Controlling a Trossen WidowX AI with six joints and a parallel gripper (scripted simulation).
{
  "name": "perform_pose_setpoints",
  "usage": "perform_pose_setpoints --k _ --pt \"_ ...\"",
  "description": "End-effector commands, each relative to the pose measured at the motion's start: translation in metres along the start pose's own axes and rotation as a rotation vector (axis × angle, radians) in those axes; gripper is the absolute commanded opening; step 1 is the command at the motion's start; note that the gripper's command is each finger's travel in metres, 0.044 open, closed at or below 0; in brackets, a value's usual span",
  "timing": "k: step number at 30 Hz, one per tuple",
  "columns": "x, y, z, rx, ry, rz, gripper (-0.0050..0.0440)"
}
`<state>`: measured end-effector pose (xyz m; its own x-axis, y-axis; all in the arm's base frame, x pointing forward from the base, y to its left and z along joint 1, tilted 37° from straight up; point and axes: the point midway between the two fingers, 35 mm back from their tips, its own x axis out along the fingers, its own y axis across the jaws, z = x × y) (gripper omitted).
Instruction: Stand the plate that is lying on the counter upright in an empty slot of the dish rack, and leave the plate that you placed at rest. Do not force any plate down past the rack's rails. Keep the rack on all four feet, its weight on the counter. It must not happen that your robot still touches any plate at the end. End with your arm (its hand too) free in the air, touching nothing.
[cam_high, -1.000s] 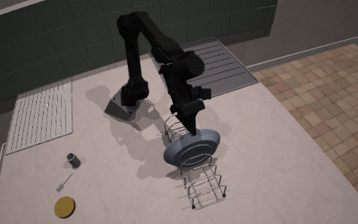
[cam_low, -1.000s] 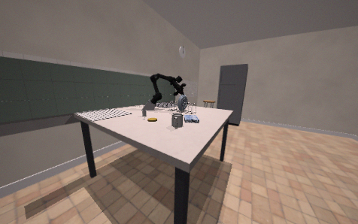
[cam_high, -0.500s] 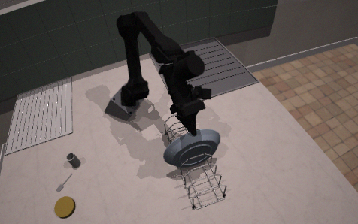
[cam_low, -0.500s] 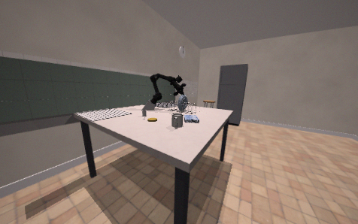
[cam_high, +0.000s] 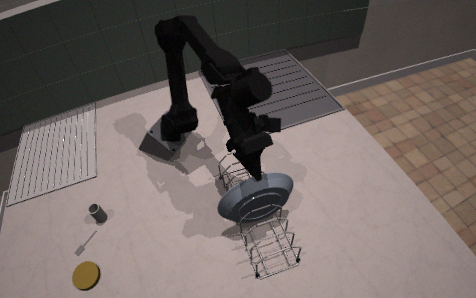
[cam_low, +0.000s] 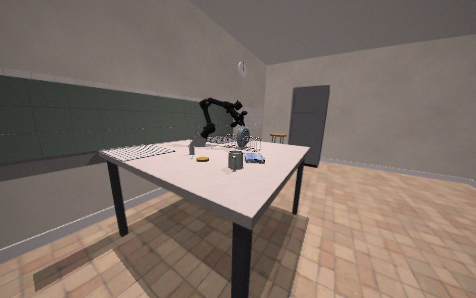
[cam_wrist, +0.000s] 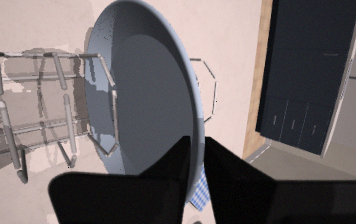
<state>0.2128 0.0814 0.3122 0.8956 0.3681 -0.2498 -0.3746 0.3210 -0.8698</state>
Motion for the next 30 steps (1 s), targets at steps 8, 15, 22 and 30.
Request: perform_pose_setpoints --k 8,15,22,30 --pt "0.0 0.0 0.0 0.0 0.0 0.0 0.0262" --pt "0.0 0.0 0.0 0.0 0.0 0.0 0.0262" --pt "-0.0015 -0.0016 0.0 0.0 0.0 0.0 0.0262" --pt "-0.007 -0.0071 0.0003 0.0 0.0 0.0 0.0262"
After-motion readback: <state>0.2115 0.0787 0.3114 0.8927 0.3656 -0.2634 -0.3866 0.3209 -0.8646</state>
